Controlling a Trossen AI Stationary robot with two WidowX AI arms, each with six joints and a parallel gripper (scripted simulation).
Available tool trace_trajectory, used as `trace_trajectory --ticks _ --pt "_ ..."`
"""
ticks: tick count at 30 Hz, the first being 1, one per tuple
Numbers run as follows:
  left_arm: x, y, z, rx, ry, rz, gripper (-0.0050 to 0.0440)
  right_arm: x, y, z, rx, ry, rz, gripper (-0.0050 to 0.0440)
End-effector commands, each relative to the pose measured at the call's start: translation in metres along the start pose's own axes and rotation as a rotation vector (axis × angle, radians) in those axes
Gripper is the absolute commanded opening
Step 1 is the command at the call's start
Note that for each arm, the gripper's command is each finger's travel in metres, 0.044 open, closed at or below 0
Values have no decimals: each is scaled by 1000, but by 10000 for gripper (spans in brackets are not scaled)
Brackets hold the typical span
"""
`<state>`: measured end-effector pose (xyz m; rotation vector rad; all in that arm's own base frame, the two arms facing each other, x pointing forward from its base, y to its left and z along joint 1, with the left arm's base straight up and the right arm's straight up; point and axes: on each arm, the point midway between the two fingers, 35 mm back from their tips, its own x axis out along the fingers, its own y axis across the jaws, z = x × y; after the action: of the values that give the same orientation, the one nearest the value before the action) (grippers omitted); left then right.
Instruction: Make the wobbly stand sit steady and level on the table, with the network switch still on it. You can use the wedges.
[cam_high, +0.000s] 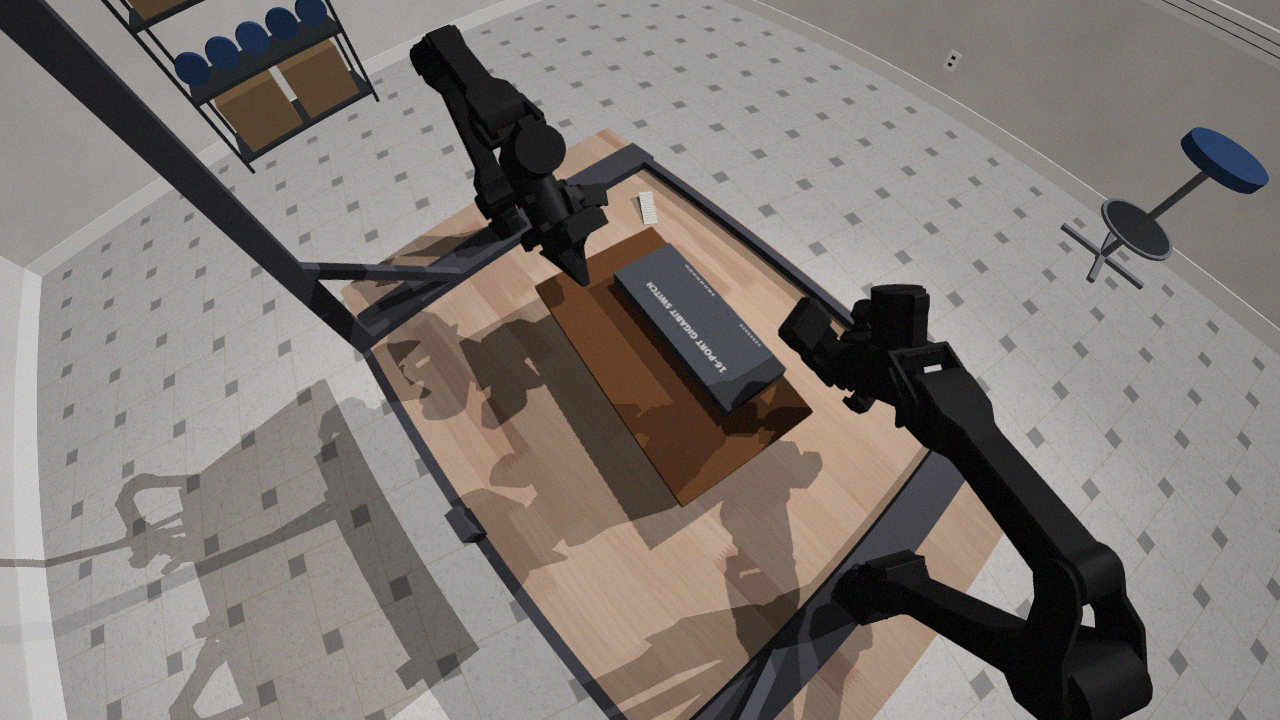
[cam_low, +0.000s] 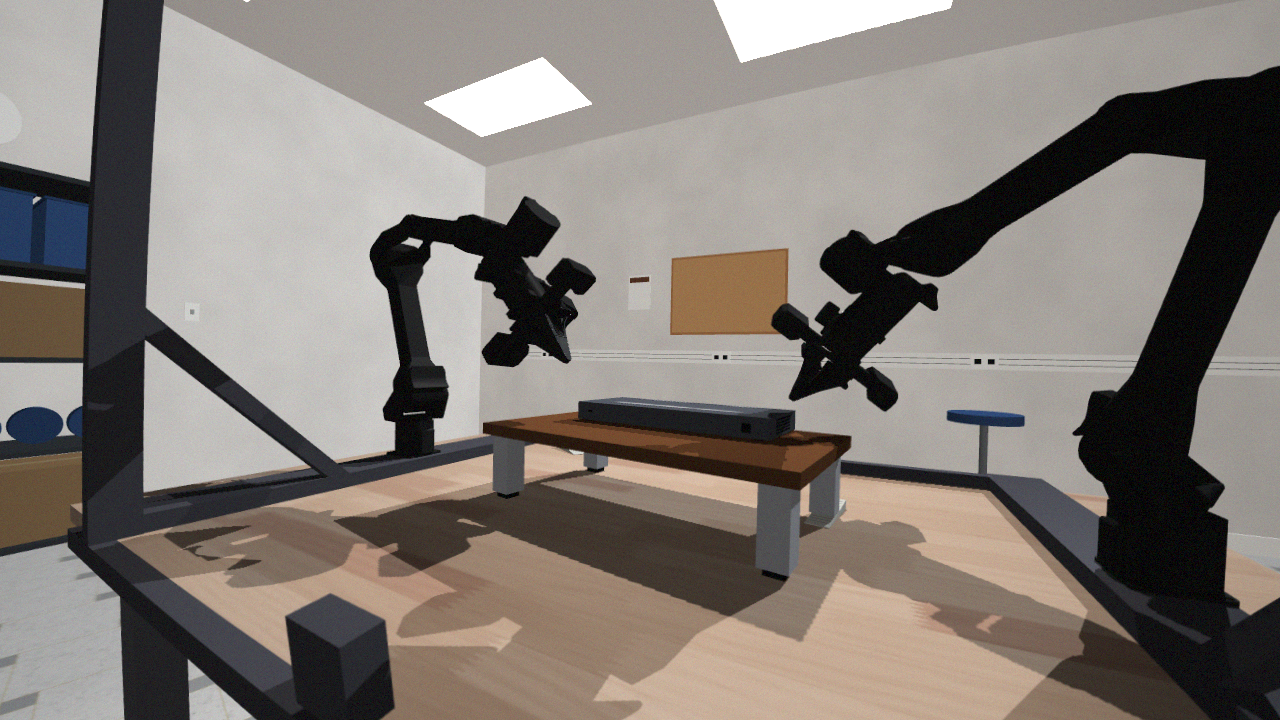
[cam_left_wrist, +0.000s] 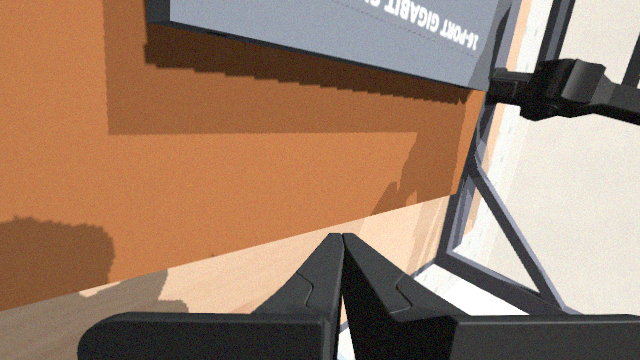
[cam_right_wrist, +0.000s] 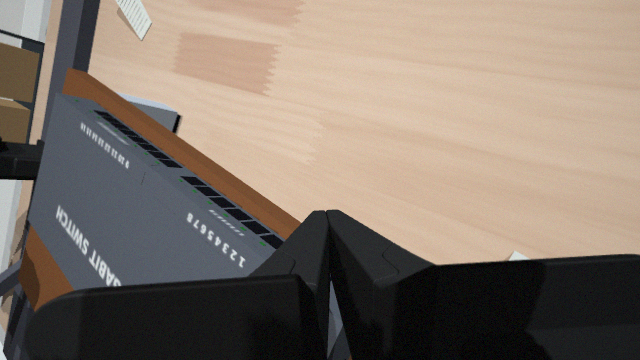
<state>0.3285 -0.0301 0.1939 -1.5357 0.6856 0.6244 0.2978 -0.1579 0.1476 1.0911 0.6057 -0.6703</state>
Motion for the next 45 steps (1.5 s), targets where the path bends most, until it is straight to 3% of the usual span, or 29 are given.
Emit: trace_trajectory --ticks 1,16,21,33,35,45 --pt "-10 -12 1 102 18 -92 -50 -9 17 1 -95 -49 61 -50" --pt "-35 -45 9 640 -105 -378 -50 -43 85 -24 -525 -220 299 -50" --pt "-42 -51 10 746 -147 -427 -50 -52 97 -30 -598 -257 344 -50" --pt "-75 -70 16 1155 -396 -601 -50 -98 140 -57 -872 -448 534 -50" --pt "-75 -70 16 1155 -396 -601 -50 -98 140 -57 -872 -448 534 -50" --pt "-107 -80 20 1468 -679 -687 -50 -144 164 -79 -1043 -633 683 -50"
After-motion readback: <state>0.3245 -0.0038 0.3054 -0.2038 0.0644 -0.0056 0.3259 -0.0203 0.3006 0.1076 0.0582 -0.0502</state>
